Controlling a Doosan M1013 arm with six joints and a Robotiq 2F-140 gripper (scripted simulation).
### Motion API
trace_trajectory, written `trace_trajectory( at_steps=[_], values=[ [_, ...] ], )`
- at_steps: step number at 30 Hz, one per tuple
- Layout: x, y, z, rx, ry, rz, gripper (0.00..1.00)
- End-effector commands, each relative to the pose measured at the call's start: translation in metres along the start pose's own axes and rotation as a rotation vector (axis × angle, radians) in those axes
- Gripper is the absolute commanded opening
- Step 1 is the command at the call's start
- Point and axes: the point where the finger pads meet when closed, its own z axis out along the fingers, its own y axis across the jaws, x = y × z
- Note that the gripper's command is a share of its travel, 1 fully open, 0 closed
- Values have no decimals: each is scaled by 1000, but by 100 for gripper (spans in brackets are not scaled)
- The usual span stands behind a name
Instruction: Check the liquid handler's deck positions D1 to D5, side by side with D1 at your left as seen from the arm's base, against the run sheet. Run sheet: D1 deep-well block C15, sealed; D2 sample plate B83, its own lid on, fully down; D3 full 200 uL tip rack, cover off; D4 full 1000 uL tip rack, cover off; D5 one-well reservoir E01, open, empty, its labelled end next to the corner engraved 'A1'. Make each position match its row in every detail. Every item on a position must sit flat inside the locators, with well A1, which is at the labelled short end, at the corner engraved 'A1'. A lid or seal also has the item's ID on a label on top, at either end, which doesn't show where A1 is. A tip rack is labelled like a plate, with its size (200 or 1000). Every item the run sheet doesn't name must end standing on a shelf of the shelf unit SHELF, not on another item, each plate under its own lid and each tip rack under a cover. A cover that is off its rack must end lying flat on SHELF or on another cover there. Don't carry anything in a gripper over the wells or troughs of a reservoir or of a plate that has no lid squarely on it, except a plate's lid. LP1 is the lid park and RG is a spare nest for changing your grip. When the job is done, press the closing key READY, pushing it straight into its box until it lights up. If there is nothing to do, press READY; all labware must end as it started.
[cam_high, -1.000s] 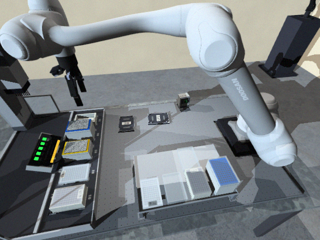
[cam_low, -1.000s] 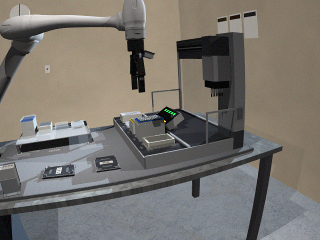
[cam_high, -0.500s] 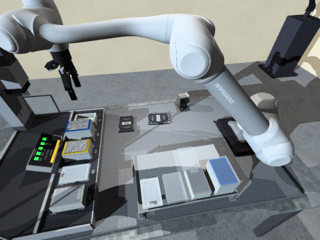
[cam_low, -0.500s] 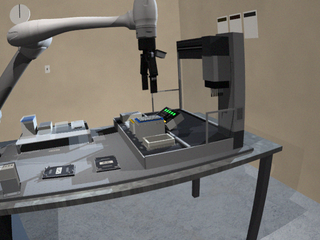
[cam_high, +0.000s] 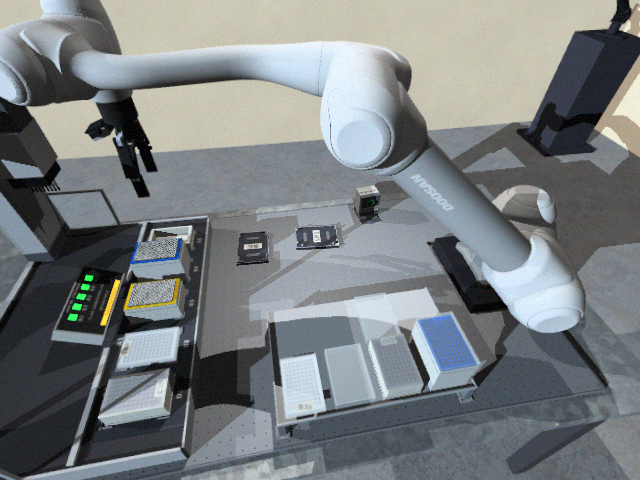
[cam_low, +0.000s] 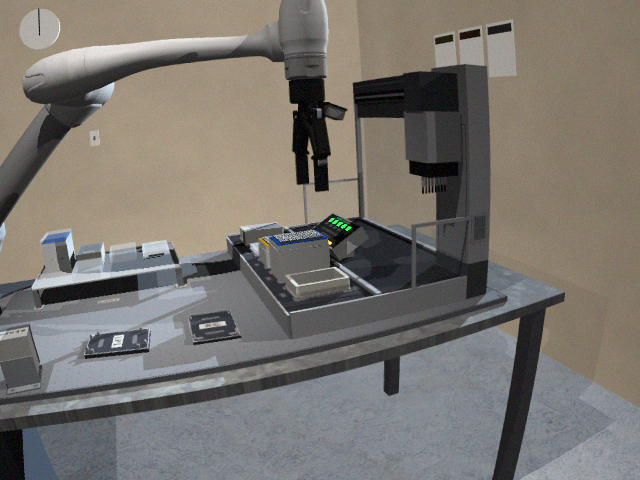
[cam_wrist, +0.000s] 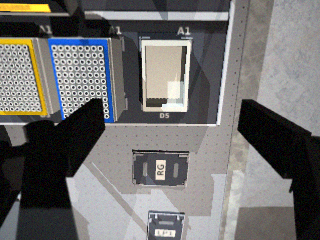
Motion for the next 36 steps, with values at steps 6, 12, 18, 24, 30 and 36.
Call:
trace_trajectory(
  at_steps=[6, 12, 18, 24, 30, 36],
  values=[
    [0, 0, 26, 0, 3, 0, 79],
    [0, 0, 39, 0, 3, 0, 79],
    [0, 0, 59, 0, 3, 0, 79],
    [0, 0, 79, 0, 3, 0, 79],
    [0, 0, 92, 0, 3, 0, 79],
    [0, 0, 97, 0, 3, 0, 79]
  ],
)
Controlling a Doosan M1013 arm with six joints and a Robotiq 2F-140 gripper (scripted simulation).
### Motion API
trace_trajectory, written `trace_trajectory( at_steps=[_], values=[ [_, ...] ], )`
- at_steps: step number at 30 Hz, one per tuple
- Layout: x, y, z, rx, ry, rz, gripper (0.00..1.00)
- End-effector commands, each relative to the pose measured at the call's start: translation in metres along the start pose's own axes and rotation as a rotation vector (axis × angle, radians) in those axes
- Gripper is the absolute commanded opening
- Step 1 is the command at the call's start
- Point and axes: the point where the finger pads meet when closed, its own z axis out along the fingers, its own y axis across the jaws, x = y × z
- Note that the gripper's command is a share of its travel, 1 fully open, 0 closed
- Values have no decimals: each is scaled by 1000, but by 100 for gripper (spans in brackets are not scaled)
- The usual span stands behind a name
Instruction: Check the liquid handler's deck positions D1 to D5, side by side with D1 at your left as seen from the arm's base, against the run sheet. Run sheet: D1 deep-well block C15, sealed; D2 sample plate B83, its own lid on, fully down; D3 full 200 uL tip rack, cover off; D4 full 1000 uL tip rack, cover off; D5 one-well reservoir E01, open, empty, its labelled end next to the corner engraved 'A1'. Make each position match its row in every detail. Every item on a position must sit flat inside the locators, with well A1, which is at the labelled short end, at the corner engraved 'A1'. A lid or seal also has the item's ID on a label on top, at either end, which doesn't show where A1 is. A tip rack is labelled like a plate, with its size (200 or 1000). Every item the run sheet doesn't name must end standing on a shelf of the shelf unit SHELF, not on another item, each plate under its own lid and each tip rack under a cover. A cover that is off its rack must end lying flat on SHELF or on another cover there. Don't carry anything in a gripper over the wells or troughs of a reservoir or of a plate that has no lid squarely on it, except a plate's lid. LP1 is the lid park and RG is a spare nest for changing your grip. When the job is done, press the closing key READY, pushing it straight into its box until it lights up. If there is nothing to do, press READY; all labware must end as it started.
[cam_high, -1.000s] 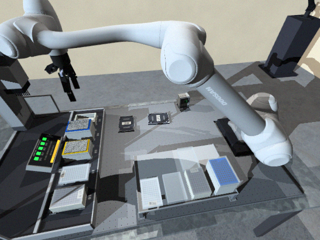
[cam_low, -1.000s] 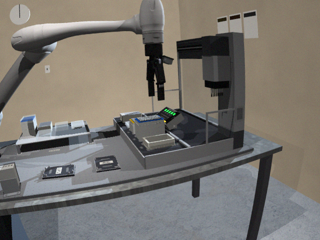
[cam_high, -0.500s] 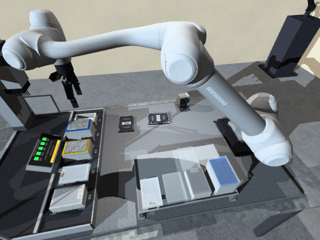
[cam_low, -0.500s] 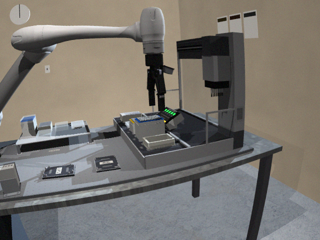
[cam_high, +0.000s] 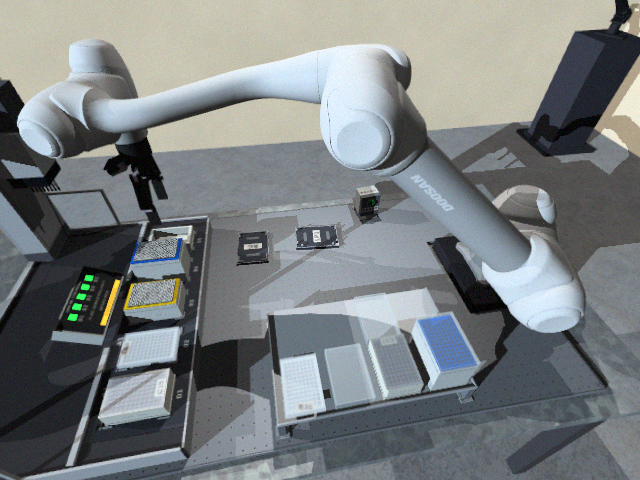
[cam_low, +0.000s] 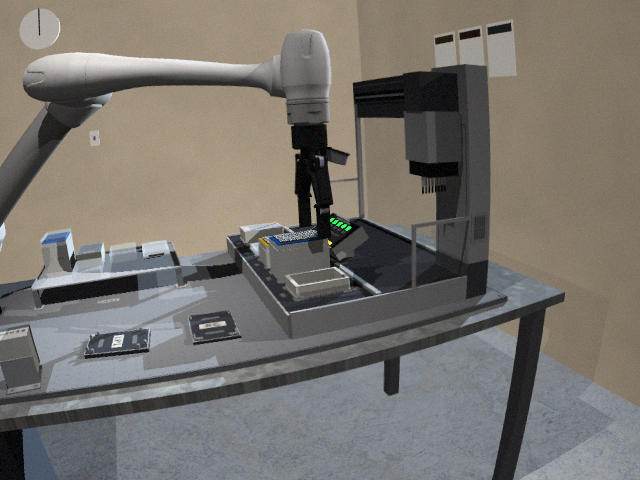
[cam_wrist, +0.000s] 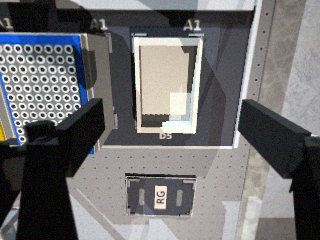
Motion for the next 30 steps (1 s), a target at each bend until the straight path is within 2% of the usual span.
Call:
trace_trajectory(
  at_steps=[1, 30],
  values=[
    [0, 0, -1, 0, 2, 0, 79],
    [0, -5, -1, 0, 2, 0, 79]
  ],
)
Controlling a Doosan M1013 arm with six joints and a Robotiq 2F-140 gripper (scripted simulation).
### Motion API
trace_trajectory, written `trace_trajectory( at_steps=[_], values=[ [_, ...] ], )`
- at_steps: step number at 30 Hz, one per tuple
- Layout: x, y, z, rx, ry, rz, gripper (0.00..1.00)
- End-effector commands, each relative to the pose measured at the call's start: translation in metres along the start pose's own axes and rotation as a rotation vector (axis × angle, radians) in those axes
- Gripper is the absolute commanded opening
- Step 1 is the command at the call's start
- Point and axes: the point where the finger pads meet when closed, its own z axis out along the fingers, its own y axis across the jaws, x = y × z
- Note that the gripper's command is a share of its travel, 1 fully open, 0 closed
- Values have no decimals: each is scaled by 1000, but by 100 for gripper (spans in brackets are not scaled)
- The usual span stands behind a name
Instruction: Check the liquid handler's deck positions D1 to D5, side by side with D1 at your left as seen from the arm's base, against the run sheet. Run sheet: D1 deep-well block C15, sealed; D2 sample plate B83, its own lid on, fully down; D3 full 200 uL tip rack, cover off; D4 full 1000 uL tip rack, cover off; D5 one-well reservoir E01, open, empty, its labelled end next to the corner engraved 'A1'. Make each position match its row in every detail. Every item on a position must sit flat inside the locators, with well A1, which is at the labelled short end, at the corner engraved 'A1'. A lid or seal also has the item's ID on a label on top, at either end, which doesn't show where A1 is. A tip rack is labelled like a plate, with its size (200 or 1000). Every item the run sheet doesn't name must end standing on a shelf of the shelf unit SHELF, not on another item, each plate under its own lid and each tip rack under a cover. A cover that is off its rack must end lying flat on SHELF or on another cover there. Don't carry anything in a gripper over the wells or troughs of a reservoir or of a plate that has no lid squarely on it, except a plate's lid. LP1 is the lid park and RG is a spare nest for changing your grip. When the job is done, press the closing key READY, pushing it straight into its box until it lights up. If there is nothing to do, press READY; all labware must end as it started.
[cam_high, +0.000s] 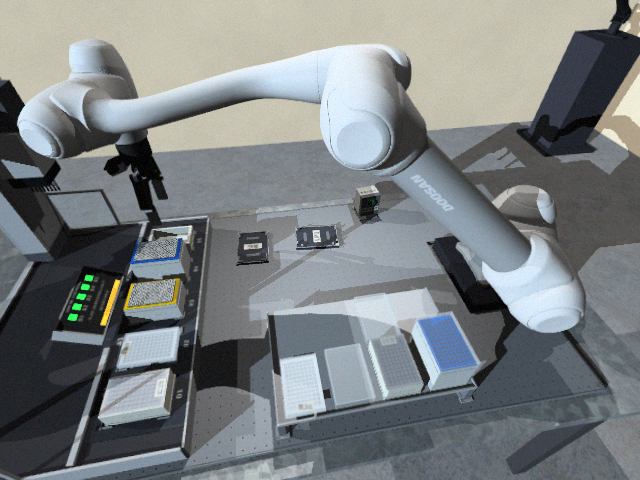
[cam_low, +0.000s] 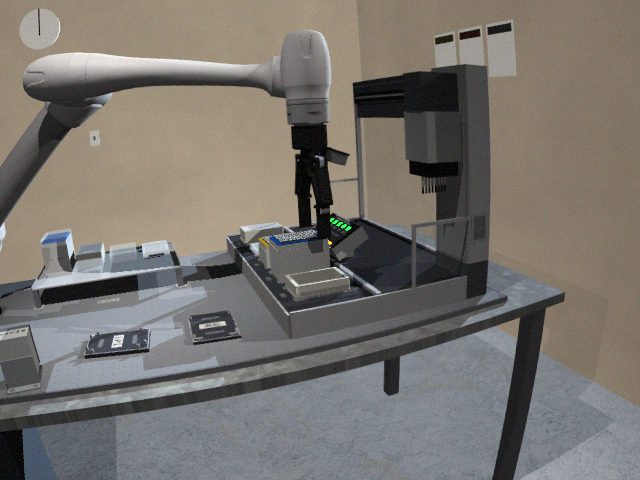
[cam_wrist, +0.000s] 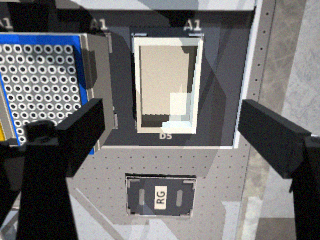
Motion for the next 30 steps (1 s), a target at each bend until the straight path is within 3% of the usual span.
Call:
trace_trajectory(
  at_steps=[1, 26, 30],
  values=[
    [0, -10, -2, 0, 2, 0, 79],
    [0, -124, -2, 0, 2, 0, 79],
    [0, -124, -2, 0, 2, 0, 79]
  ],
)
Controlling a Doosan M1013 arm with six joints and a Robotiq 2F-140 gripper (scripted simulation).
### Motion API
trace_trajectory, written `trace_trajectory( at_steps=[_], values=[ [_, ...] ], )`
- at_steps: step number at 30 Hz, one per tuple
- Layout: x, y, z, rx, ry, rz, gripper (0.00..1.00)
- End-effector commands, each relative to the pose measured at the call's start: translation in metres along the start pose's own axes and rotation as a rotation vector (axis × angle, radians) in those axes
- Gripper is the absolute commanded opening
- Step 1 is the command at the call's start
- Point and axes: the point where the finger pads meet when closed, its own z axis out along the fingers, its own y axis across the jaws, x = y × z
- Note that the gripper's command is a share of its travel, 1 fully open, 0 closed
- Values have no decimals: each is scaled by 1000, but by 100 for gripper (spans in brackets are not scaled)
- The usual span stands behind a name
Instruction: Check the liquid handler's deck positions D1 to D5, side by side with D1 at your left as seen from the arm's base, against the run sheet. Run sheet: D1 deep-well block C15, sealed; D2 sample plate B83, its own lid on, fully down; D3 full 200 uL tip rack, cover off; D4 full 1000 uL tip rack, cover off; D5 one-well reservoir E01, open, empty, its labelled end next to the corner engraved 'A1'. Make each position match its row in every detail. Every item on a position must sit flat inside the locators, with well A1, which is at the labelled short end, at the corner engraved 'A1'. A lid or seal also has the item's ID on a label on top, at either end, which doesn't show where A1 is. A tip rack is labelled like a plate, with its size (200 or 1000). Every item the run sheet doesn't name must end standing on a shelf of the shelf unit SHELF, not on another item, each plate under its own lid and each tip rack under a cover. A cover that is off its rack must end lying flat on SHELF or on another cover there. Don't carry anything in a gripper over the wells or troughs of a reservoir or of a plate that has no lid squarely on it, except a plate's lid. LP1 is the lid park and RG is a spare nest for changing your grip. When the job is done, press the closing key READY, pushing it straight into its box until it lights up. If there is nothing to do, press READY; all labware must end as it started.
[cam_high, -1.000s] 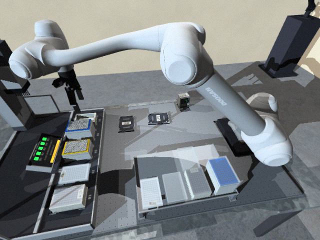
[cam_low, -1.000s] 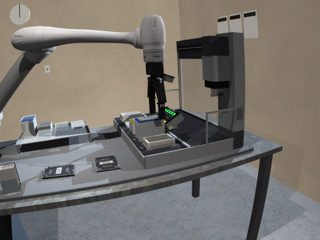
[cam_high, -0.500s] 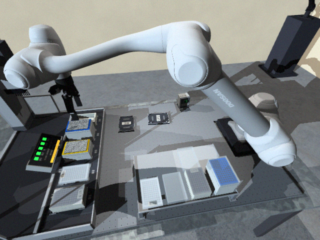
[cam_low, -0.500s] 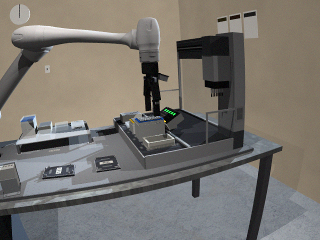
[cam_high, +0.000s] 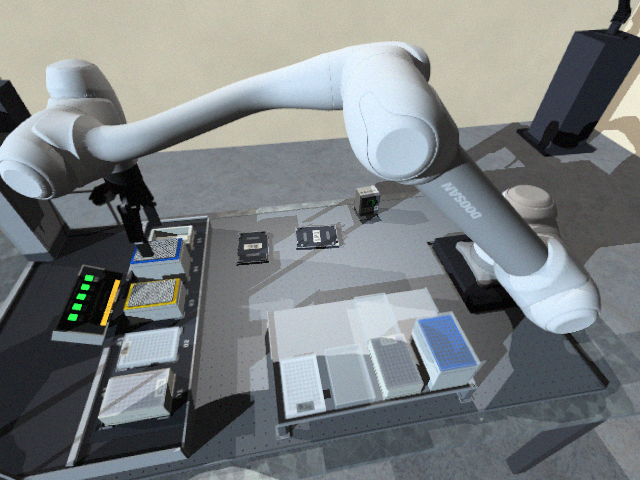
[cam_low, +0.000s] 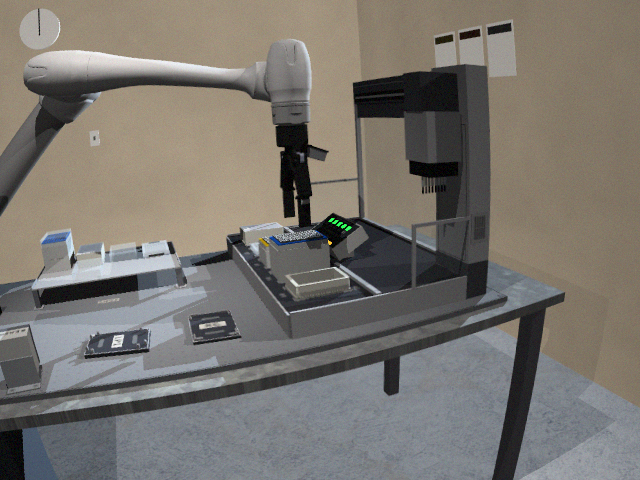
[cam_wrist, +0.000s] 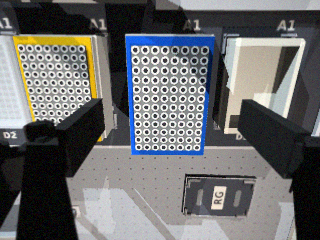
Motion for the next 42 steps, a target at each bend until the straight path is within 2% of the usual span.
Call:
trace_trajectory(
  at_steps=[1, 31, 35, 42],
  values=[
    [0, -1, -2, 0, 2, 0, 79],
    [0, -1, -2, 0, 2, 0, 79],
    [0, -11, -2, 0, 2, 0, 79],
    [0, -46, -2, 0, 2, 0, 79]
  ],
)
